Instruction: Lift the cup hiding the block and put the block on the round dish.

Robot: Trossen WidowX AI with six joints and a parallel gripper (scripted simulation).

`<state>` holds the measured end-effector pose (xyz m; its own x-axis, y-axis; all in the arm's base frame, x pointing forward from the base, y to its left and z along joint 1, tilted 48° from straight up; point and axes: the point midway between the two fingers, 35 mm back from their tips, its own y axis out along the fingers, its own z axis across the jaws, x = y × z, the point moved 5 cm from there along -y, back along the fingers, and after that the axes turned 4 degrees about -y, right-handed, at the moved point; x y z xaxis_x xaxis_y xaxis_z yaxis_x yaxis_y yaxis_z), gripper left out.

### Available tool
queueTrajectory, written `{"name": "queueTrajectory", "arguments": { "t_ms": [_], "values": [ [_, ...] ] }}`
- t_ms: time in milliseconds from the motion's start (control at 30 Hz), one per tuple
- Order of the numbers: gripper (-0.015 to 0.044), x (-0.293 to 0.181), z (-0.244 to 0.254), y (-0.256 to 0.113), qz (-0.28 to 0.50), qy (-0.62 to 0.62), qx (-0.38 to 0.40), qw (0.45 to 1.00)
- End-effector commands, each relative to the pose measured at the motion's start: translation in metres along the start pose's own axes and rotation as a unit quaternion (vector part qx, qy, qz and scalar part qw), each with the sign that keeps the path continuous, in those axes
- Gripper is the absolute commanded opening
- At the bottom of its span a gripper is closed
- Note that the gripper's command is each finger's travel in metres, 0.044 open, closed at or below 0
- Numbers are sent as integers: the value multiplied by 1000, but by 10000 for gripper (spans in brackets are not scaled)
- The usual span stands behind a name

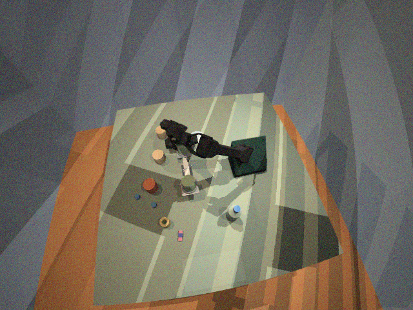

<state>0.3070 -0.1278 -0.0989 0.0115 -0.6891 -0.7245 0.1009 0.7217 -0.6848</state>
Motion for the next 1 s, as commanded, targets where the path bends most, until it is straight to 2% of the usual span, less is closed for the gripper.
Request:
{"name": "queueTrajectory", "arguments": {
  "t_ms": [0, 67, 967],
  "values": [
    [44, 1, 1, -4, 1, 0, 0, 1000],
    [0, 1, 1, -7, 1, 1, 0, 1000],
    [0, 4, 5, -40, -2, 1, 0, 1000]
  ]
}}
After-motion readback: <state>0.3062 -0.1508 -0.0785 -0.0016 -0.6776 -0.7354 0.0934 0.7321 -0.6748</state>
